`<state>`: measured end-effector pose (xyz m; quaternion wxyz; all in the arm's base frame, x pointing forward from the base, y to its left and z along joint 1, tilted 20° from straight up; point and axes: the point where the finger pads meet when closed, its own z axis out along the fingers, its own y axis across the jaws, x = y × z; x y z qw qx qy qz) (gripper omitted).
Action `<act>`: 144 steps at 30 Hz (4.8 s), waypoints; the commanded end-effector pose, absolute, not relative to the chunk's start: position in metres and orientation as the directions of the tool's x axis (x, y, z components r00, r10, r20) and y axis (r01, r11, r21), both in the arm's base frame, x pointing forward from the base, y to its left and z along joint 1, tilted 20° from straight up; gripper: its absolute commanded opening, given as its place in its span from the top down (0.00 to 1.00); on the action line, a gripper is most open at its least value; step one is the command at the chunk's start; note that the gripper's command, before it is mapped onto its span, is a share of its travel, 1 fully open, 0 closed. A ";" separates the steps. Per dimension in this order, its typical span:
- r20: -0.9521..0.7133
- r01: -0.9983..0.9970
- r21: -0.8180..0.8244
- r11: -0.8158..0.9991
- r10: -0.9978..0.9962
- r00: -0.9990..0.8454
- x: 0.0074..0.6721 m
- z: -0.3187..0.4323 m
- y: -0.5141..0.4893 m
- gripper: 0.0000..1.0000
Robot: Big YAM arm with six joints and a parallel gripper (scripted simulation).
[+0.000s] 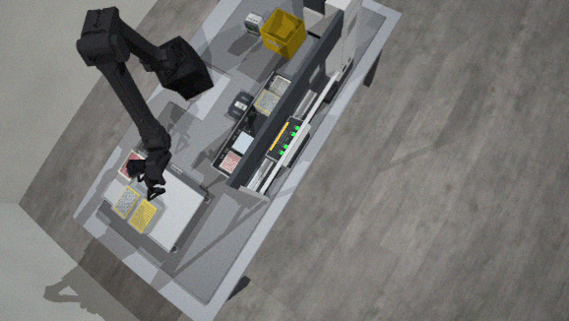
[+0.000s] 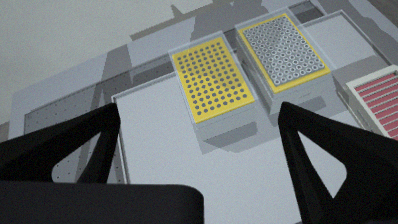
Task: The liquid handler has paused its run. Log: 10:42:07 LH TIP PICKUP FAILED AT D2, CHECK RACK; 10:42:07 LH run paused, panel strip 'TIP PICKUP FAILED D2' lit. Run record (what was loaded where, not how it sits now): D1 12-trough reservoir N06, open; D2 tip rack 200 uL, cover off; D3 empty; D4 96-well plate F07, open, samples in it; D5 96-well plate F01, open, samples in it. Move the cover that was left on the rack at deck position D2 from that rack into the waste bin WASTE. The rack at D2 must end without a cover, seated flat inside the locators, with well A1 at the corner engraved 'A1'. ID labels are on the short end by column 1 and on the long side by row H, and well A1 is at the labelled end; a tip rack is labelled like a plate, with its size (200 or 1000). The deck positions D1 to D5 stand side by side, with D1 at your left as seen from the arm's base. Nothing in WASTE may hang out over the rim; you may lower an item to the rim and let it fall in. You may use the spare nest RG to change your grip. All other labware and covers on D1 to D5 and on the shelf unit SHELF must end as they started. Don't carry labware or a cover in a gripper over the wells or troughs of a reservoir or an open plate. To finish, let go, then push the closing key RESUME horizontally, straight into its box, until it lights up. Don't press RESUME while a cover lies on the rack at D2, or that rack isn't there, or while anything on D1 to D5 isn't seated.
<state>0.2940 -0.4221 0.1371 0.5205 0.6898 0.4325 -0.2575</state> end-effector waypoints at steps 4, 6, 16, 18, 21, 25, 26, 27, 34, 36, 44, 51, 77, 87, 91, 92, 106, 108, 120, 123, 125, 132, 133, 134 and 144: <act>-0.803 0.857 0.509 -0.078 0.315 0.506 0.296 0.146 -0.425 0.00; -0.803 0.857 0.509 -0.078 0.315 0.506 0.296 0.146 -0.425 0.00; -0.803 0.857 0.509 -0.078 0.315 0.506 0.296 0.146 -0.425 0.00; -0.810 0.860 0.508 -0.039 0.318 0.493 0.300 0.154 -0.415 0.00; -0.826 0.879 0.476 0.000 0.342 0.448 0.298 0.151 -0.401 0.00; -0.846 0.906 0.421 0.050 0.381 0.372 0.294 0.144 -0.380 0.00; -0.850 0.912 0.405 0.062 0.392 0.351 0.293 0.141 -0.375 0.00; -0.854 0.916 0.394 0.076 0.399 0.334 0.292 0.140 -0.370 0.00; -0.869 0.929 0.339 0.148 0.427 0.249 0.288 0.136 -0.346 0.00; -0.874 0.932 0.317 0.177 0.437 0.214 0.287 0.134 -0.336 0.00; -0.883 0.928 0.229 0.293 0.463 0.071 0.281 0.126 -0.297 0.00; -0.882 0.914 0.175 0.366 0.471 -0.019 0.278 0.122 -0.273 0.00; -0.810 0.730 -0.047 0.682 0.402 -0.428 0.264 0.108 -0.158 0.00; -0.783 0.644 -0.069 0.762 0.359 -0.508 0.269 0.121 -0.120 0.00; -0.757 0.590 -0.092 0.802 0.329 -0.565 0.267 0.119 -0.099 0.00; -0.750 0.576 -0.098 0.811 0.321 -0.579 0.266 0.118 -0.094 0.00; -0.636 0.387 -0.164 0.908 0.202 -0.745 0.258 0.102 -0.031 0.00; -0.617 0.353 -0.170 0.920 0.180 -0.766 0.256 0.100 -0.021 0.00; -0.516 0.175 -0.188 0.967 0.055 -0.855 0.248 0.090 0.032 0.00; -0.484 0.120 -0.188 0.975 0.014 -0.875 0.246 0.087 0.048 0.00; -0.460 0.064 -0.199 0.978 -0.035 -0.887 0.246 0.086 0.051 0.00; -0.388 -0.041 -0.196 0.980 -0.116 -0.915 0.247 0.086 0.044 0.00; -0.377 -0.059 -0.195 0.979 -0.130 -0.917 0.247 0.086 0.044 0.00; -0.367 -0.077 -0.193 0.978 -0.145 -0.919 0.247 0.086 0.044 0.00; -0.298 -0.163 -0.188 0.969 -0.214 -0.930 0.240 0.077 0.041 0.00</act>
